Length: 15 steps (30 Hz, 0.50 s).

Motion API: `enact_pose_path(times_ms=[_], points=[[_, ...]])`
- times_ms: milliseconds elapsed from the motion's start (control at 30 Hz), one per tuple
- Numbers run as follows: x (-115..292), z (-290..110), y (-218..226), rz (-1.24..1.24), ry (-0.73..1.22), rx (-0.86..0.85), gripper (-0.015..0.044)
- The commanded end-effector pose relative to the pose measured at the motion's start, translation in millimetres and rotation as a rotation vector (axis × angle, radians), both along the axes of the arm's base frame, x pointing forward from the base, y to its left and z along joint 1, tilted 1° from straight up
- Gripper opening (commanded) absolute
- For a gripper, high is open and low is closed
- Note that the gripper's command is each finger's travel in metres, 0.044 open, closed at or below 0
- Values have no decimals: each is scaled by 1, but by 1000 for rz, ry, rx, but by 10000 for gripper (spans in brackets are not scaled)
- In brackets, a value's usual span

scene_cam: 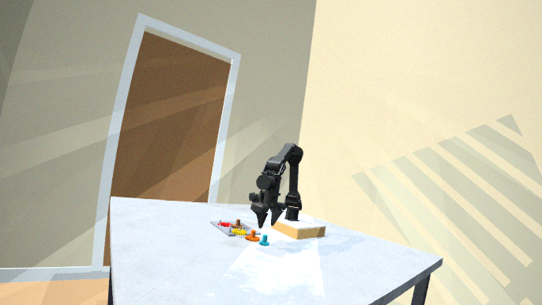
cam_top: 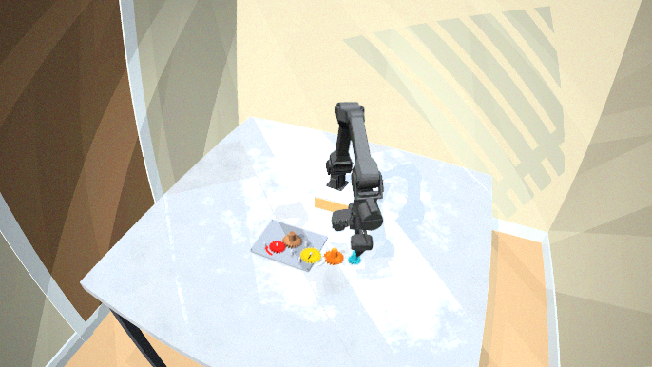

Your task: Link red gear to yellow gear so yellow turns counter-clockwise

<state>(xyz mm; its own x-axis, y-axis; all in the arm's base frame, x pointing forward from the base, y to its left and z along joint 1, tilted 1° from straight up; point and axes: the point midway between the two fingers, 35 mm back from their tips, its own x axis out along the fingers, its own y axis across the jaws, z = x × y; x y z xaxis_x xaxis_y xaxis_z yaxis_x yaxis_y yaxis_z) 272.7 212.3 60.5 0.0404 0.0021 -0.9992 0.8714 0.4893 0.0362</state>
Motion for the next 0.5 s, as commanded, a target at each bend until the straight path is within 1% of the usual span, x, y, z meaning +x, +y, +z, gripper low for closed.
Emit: enact_pose_path(times_ms=[0,467], points=[[-1,-15,0,-7,11,-7,440],[0,-32,0,-7,11,-7,440]])
